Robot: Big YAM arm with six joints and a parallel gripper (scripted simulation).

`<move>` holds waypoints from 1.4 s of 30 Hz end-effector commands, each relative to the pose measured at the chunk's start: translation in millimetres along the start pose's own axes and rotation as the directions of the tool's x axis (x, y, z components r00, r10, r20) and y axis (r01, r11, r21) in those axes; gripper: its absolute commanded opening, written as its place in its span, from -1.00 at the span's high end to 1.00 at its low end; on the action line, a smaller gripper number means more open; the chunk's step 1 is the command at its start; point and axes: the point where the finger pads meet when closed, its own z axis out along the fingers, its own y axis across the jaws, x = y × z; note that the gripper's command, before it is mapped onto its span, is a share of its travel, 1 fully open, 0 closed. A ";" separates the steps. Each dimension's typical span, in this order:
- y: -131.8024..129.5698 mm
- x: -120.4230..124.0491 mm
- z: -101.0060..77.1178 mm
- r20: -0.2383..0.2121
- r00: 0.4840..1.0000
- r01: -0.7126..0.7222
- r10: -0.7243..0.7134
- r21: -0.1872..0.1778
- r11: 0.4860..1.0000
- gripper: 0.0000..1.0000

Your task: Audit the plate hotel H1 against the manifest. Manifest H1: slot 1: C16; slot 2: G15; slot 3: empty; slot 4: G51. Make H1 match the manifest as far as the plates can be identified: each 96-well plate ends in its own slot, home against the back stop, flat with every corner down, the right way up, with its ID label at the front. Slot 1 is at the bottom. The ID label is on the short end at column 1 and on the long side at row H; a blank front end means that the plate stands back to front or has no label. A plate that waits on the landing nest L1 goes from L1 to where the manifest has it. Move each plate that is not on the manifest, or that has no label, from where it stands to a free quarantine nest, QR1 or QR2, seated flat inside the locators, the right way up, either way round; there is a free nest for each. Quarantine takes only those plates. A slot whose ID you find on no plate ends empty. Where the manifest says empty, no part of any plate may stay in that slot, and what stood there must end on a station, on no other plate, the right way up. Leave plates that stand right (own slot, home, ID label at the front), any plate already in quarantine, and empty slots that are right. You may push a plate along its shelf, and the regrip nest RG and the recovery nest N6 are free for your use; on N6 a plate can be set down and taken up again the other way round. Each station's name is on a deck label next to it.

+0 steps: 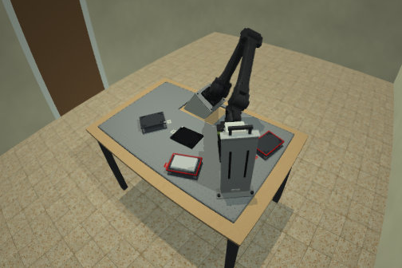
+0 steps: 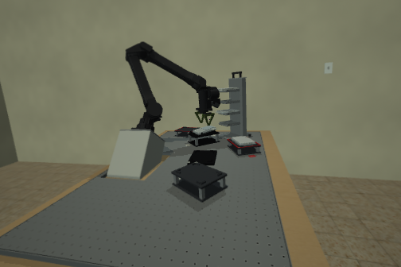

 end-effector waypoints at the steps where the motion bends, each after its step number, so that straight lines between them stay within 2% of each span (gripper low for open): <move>1: 2.3 2.1 10.1 -0.004 1.000 0.000 0.000 -0.003 1.000 -1.00; 6: 4.1 1.1 11.0 0.006 1.000 0.006 -0.006 -0.003 1.000 -1.00; 8: 2.4 2.2 16.8 -0.004 1.000 0.000 0.000 -0.003 1.000 -1.00; 35: 2.6 3.2 50.4 -0.005 1.000 0.000 0.000 -0.003 1.000 -1.00; 39: 3.4 2.6 49.8 -0.001 1.000 0.002 -0.002 -0.004 1.000 -1.00; 40: 3.8 -7.8 40.0 0.023 1.000 0.011 -0.011 -0.002 1.000 -1.00; 42: 3.8 -7.8 40.0 0.023 1.000 0.011 -0.011 -0.002 1.000 -1.00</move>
